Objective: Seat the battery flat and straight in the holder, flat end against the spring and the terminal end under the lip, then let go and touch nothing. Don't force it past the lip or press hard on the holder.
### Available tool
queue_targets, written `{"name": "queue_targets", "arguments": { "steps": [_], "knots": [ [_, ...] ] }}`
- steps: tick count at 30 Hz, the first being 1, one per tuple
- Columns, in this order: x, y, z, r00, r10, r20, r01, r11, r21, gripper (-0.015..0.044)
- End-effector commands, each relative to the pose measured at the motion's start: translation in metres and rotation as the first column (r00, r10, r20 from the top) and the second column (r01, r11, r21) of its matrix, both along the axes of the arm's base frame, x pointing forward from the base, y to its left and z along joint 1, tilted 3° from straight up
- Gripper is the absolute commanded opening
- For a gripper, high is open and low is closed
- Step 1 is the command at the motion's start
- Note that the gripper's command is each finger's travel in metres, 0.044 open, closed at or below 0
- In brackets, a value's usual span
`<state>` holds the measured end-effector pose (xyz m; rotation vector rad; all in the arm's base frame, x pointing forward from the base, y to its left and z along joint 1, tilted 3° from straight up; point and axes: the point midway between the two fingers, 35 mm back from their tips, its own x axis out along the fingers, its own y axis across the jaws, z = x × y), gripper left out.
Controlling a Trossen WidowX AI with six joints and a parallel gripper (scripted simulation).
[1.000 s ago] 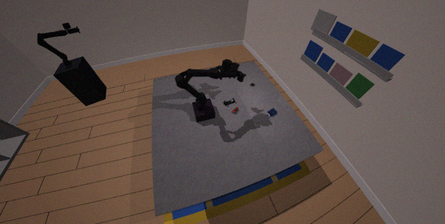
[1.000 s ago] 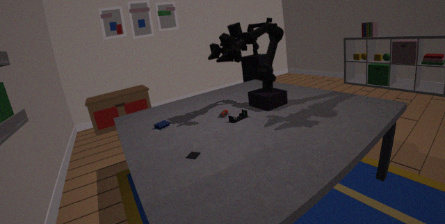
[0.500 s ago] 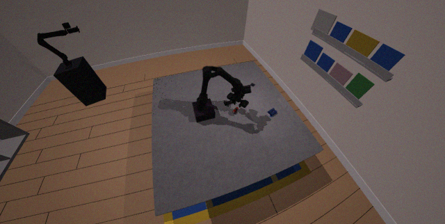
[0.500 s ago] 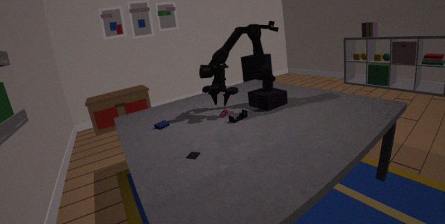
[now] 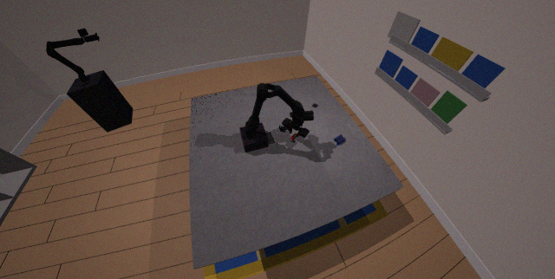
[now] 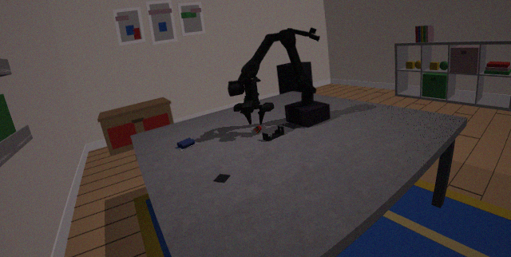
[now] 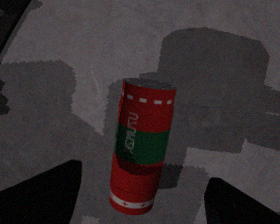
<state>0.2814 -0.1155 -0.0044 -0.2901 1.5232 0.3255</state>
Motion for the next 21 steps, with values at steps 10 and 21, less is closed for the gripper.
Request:
{"name": "queue_targets", "arguments": {
  "steps": [10,21],
  "knots": [
    [0.0,0.002,-0.022,1.0,0.007,-0.001,-0.007,1.0,0.007,0.0249],
    [-0.001,0.003,-0.039,1.0,0.007,-0.001,-0.007,1.0,0.007,0.0249]
  ]
}}
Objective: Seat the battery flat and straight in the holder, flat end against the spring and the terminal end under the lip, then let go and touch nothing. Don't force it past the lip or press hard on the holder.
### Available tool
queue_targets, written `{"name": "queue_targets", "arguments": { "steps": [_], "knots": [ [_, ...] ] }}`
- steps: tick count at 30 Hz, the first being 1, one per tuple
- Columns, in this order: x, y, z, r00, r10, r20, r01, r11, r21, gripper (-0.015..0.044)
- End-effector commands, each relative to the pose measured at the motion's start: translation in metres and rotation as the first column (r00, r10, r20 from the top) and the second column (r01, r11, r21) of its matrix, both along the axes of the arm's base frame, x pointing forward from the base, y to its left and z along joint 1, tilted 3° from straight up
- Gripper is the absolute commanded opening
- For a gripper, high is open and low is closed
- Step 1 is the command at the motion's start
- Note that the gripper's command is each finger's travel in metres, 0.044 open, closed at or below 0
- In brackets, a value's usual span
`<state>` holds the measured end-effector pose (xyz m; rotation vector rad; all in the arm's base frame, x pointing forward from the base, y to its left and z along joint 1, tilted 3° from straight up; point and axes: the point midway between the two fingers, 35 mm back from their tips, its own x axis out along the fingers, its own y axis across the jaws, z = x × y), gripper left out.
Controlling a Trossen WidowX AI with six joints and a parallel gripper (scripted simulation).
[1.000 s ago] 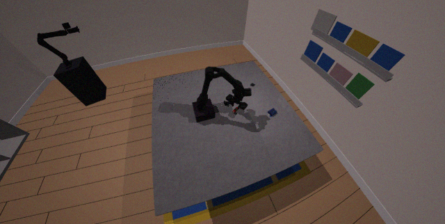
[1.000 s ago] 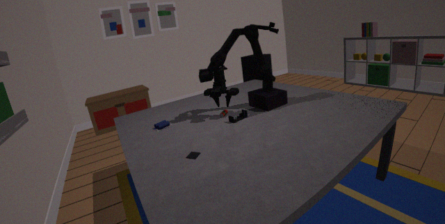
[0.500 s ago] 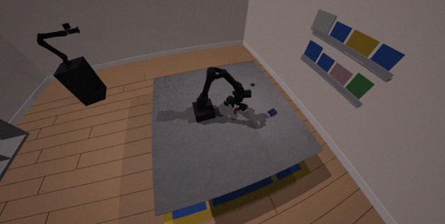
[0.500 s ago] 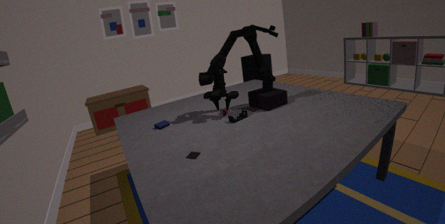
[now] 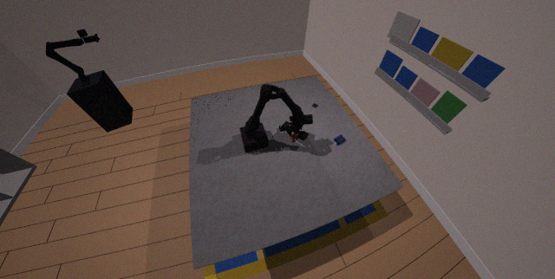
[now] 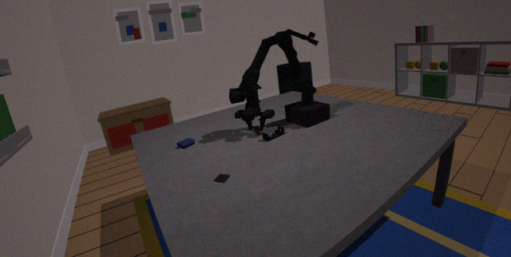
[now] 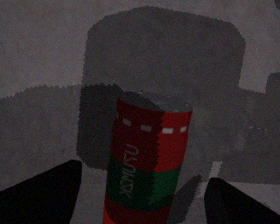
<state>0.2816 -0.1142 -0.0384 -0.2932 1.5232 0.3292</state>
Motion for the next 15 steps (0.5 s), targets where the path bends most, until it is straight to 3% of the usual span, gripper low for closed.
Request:
{"name": "queue_targets", "arguments": {
  "steps": [1,2,7,15],
  "knots": [
    [-0.0011,0.0016,-0.0059,1.0,0.002,-0.001,-0.002,1.0,0.006,0.0249],
    [-0.0011,0.0016,-0.0061,1.0,0.002,-0.001,-0.002,1.0,0.006,0.0249],
    [-0.0011,0.0016,-0.0061,1.0,0.002,-0.001,-0.002,1.0,0.006,0.0118],
    [-0.0006,0.0013,-0.0054,1.0,-0.003,0.003,0.003,1.0,0.006,0.0087]
  ]
}}
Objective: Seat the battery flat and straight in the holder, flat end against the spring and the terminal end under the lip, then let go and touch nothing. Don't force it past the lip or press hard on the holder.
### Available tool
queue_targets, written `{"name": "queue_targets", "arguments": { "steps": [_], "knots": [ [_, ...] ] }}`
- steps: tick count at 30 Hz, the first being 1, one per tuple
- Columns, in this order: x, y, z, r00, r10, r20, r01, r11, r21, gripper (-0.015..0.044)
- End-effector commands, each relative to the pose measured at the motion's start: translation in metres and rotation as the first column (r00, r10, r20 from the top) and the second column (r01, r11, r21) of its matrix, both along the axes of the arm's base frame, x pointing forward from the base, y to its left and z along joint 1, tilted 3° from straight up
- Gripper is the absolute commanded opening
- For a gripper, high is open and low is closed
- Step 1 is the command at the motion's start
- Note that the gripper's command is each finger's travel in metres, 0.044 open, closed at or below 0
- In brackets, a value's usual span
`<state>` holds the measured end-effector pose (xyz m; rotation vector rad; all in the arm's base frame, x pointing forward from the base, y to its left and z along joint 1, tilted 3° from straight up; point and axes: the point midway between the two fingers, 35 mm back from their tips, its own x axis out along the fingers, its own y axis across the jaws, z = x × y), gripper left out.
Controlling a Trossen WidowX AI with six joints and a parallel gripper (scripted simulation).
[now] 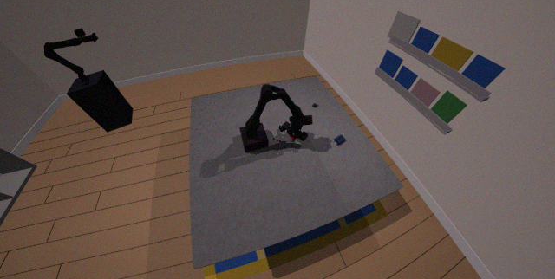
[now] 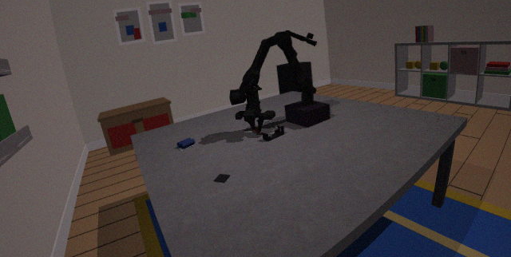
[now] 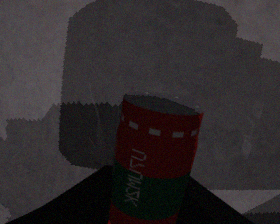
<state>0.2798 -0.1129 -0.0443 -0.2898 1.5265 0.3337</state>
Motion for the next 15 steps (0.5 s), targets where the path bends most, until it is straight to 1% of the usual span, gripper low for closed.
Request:
{"name": "queue_targets", "arguments": {
  "steps": [1,8,12,15],
  "knots": [
    [0.002,-0.001,0.003,1.0,-0.02,0.017,0.02,1.0,0.001,0.0087],
    [0.001,-0.002,0.046,1.0,0.0,0.005,0.0,1.0,0.002,0.0087],
    [0.0,0.0,0.05,1.0,-0.003,0.004,0.003,1.0,0.002,0.0087],
    [0.003,0.014,0.054,0.998,-0.066,0.001,0.066,0.998,0.004,0.0087]
  ]
}}
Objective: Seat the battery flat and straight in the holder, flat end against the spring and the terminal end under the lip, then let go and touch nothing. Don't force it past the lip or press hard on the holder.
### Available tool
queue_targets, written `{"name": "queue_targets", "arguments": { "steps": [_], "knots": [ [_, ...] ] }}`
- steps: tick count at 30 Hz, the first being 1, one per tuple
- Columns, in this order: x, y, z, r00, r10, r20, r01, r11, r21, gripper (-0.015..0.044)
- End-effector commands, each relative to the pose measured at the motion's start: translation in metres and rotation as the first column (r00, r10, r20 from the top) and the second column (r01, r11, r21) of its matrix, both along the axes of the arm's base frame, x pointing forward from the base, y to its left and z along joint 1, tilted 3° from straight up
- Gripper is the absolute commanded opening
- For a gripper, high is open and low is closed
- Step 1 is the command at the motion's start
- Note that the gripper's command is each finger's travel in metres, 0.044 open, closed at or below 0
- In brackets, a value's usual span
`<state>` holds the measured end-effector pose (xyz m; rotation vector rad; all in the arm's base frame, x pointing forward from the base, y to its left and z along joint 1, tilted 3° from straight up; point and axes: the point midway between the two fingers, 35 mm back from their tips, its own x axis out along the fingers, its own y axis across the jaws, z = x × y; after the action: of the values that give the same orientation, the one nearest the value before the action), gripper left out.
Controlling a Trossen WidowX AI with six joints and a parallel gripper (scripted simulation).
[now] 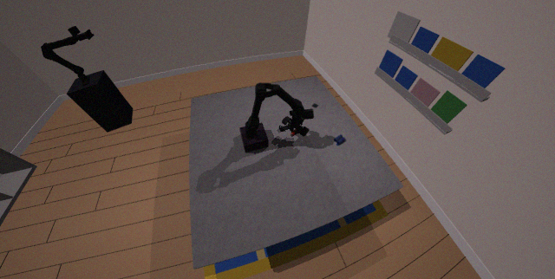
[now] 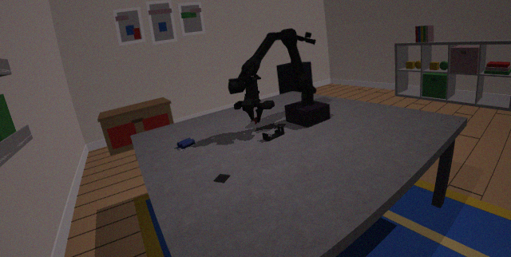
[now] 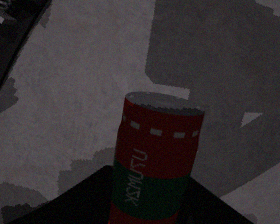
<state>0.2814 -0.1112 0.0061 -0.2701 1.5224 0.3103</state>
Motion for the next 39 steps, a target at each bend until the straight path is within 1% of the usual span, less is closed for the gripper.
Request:
{"name": "queue_targets", "arguments": {
  "steps": [1,11,17,23,39],
  "knots": [
    [0.002,0.019,0.006,0.998,-0.066,-0.007,0.066,0.998,0.005,0.0087],
    [0.003,0.082,0.023,0.944,-0.331,-0.018,0.331,0.944,0.013,0.0087],
    [-0.002,0.109,0.03,0.892,-0.451,-0.025,0.451,0.892,0.012,0.0087],
    [-0.002,0.11,0.029,0.89,-0.455,-0.034,0.455,0.89,0.008,0.0087],
    [-0.008,0.111,-0.007,0.866,-0.437,-0.244,0.431,0.899,-0.082,0.0087]
  ]
}}
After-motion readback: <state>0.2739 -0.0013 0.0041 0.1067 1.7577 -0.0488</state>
